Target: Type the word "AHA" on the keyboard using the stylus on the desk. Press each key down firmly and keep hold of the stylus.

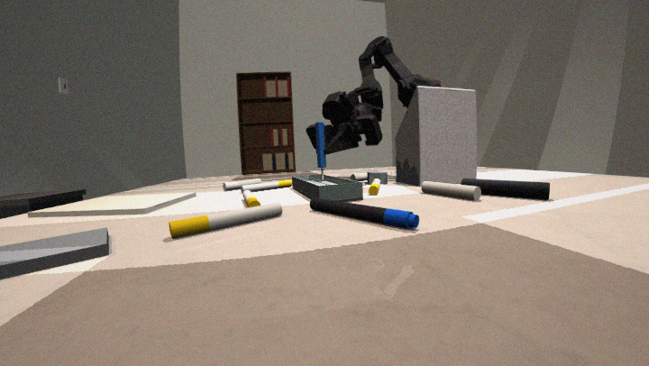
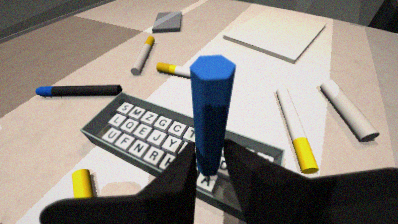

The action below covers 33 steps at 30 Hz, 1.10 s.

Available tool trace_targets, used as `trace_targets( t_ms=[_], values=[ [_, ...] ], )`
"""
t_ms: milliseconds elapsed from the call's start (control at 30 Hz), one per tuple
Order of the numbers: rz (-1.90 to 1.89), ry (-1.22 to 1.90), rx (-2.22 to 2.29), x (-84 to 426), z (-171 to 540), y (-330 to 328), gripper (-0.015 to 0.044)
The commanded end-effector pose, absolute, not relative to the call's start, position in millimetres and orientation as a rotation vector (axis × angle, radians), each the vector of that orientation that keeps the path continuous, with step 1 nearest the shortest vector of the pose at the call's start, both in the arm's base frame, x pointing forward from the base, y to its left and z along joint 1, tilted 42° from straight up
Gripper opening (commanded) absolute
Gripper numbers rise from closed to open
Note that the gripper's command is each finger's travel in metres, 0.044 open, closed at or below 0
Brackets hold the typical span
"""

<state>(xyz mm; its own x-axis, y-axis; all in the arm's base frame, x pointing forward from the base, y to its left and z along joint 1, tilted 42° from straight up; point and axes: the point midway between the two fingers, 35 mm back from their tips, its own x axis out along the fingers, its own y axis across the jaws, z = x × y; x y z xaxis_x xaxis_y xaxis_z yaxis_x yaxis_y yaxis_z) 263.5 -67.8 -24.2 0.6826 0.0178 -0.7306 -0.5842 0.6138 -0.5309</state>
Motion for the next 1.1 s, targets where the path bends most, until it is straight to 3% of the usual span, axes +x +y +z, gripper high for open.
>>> trace_targets(
  t_ms=[0,1067],
  values=[
    [0.394,0.749,-0.850,263.7,-26.4,-68.7,0.0081],
    [0.394,0.748,-0.850,265.6,-5.9,-50.4,0.0081]
  ],
)
